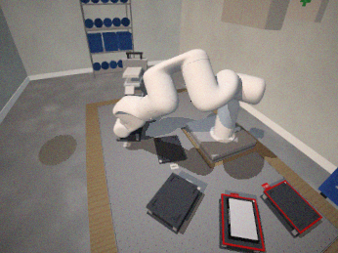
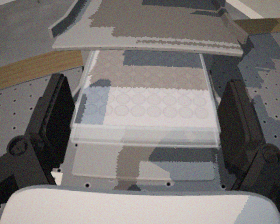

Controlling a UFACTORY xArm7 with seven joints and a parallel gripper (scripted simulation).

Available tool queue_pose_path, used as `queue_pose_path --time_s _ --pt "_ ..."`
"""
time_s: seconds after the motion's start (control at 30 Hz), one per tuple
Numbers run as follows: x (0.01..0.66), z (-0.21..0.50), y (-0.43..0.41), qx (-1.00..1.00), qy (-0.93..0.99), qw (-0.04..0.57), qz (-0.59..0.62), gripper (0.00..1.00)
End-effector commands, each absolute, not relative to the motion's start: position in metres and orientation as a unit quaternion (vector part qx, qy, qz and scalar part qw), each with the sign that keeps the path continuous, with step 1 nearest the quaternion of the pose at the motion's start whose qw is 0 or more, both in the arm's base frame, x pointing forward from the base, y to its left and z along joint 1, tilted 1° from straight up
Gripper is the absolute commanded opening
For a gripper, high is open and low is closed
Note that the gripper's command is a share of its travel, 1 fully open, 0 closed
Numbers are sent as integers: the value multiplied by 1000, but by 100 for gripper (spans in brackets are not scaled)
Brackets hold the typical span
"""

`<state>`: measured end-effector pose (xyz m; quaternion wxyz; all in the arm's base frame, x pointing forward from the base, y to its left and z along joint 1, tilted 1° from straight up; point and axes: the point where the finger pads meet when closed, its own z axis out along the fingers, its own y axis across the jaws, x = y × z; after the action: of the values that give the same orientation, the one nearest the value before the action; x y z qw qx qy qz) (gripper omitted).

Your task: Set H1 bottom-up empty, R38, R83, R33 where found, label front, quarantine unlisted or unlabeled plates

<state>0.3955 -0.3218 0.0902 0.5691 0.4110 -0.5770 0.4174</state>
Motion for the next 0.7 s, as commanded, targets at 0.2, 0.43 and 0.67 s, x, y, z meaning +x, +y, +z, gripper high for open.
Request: queue_pose_path --time_s 0.2,0.43,0.67 --pt "396 92 -322 410 -578 569 418 100" --pt "396 92 -322 410 -578 569 418 0" --pt "396 92 -322 410 -578 569 418 0"
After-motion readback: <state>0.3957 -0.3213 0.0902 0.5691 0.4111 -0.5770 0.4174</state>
